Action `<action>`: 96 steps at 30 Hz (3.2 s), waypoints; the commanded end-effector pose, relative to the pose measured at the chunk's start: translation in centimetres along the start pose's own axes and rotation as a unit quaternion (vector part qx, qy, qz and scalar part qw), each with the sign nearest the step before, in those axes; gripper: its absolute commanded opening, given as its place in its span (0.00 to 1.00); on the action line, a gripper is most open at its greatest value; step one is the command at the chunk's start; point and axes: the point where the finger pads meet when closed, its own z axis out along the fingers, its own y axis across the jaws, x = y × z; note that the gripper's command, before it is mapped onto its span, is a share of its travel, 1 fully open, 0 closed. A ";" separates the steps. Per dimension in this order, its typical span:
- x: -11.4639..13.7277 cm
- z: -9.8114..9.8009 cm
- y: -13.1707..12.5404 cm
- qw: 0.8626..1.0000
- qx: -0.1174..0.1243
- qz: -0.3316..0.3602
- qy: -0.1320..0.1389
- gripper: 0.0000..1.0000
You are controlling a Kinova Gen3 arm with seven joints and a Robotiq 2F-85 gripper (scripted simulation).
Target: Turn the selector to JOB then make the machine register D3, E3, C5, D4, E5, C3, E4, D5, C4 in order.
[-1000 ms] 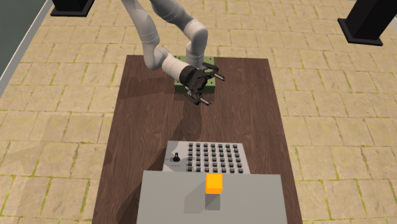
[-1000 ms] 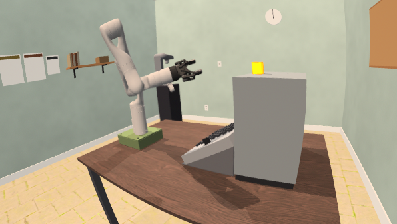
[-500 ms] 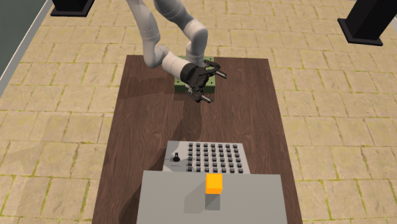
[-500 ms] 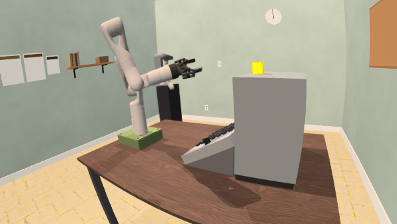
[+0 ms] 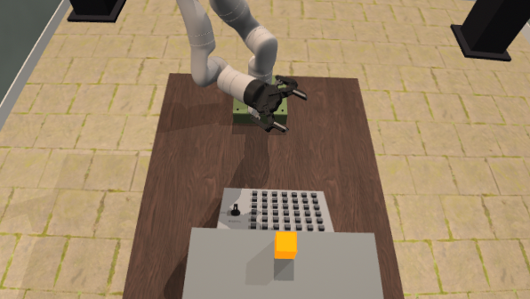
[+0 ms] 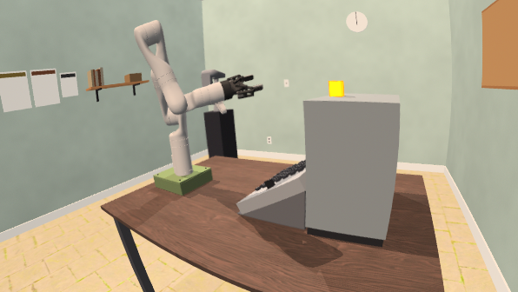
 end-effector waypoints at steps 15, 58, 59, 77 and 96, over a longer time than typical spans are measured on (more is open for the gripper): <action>-0.1 0.3 1.0 0.999 -0.002 -0.031 0.023 1.00; 1.3 1.0 3.7 0.988 -0.013 -0.116 0.100 1.00; 1.3 1.0 3.7 0.988 -0.013 -0.116 0.100 1.00; 2.3 1.4 4.3 0.976 -0.011 -0.162 0.143 1.00; 3.0 1.5 4.5 0.969 -0.008 -0.184 0.165 1.00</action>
